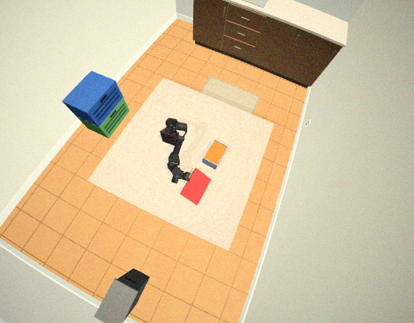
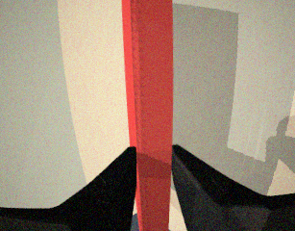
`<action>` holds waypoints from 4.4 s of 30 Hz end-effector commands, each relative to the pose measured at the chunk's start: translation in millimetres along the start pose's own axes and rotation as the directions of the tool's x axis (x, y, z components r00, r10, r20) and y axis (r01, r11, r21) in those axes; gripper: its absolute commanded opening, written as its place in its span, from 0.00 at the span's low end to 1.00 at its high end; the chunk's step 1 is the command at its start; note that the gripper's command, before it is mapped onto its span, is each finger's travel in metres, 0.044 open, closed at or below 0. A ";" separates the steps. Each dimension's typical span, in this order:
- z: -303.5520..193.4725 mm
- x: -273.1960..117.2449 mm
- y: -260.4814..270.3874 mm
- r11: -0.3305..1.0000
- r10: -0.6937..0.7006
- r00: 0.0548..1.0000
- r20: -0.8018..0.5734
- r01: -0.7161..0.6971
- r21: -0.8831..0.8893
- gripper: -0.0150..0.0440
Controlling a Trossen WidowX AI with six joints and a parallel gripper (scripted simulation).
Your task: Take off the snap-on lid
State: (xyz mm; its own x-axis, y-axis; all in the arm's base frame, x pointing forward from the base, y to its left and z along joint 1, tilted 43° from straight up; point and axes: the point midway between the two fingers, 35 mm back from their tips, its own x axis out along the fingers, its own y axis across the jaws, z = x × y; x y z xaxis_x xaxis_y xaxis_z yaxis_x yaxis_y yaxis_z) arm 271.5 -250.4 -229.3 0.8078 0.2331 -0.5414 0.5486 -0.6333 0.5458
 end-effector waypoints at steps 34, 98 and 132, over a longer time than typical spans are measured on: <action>-4.1 23.5 -31.5 1.000 -0.021 1.000 -0.004 0.021 0.012 0.25; 1.1 -58.4 -49.7 1.000 -0.027 1.000 0.004 0.027 0.011 1.00; 0.6 -100.1 -26.6 1.000 -0.029 1.000 0.006 0.029 0.011 1.00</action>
State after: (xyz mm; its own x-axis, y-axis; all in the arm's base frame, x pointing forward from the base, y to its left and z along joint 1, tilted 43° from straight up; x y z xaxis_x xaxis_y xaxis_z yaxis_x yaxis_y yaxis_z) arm 176.1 -258.9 -189.1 0.7919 0.2467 -0.5586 0.5677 -0.6344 0.5246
